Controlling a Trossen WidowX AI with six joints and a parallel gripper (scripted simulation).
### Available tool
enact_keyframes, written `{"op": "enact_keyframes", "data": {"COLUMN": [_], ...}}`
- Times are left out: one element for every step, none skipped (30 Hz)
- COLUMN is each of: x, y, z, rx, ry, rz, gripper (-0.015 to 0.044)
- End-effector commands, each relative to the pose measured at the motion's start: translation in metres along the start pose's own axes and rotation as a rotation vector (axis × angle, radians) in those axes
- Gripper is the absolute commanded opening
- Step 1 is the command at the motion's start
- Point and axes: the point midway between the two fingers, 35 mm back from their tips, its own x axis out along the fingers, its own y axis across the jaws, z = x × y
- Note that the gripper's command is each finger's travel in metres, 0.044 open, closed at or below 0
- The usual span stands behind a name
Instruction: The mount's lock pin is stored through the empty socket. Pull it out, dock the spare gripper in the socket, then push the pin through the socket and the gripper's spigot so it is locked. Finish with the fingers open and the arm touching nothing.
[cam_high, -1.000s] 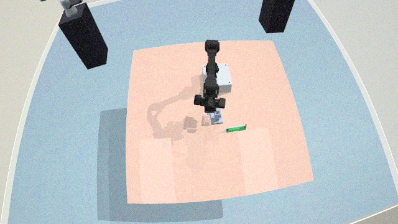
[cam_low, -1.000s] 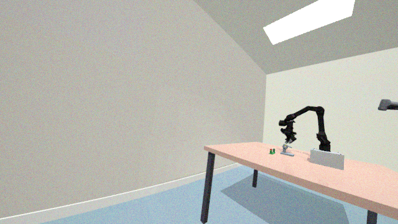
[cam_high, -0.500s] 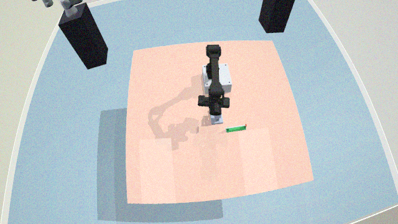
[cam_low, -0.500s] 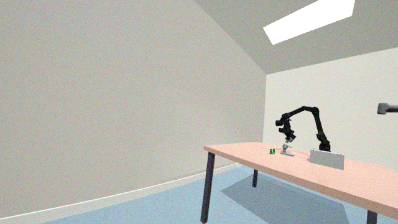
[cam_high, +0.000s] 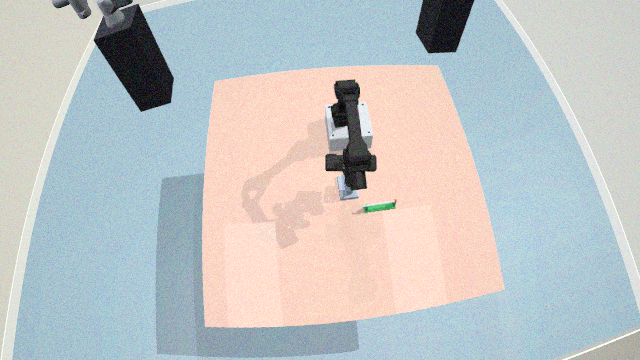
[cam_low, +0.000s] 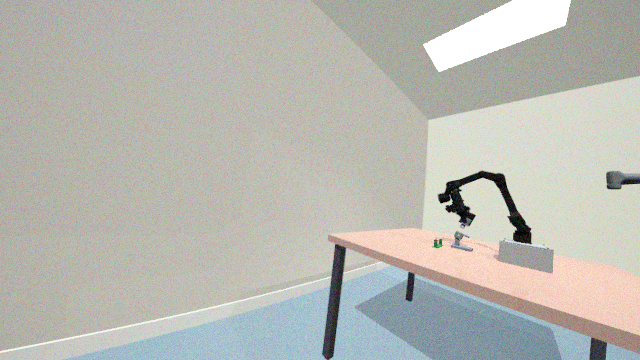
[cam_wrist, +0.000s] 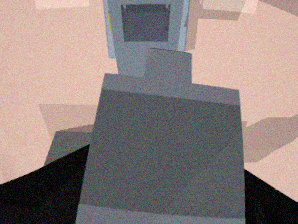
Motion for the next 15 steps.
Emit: {"op": "enact_keyframes", "data": {"x": [-0.004,-0.005,-0.005,-0.005,-0.004,-0.003,-0.002,-0.001,0.000,0.002,0.004,0.005,0.005,0.005,0.006], "y": [0.005,0.005,0.006,0.006,0.006,0.006,0.007,0.007,0.007,0.007,0.007,0.006,0.006,0.006,0.006], "z": [-0.002,-0.003,-0.003,-0.003,-0.002,-0.001,0.000,0.001,0.002,0.004,0.005,0.006,0.006,0.007,0.008], "rx": [-0.015,-0.017,-0.018,-0.021,-0.026,-0.035,-0.045,-0.057,-0.071,-0.087,-0.103,-0.112,-0.113,-0.113,-0.113], "ry": [0.040,0.045,0.047,0.049,0.051,0.055,0.060,0.065,0.072,0.079,0.086,0.090,0.091,0.092,0.094], "rz": [-0.018,-0.020,-0.020,-0.019,-0.017,-0.013,-0.009,-0.004,0.003,0.010,0.018,0.022,0.022,0.022,0.022], "gripper": [0.0000,0.0000,0.0000,0.0000,0.0000,0.0000,0.0000,0.0000,0.0000,0.0000,0.0000,0.0000,0.0000,0.0000,0.0000]}}
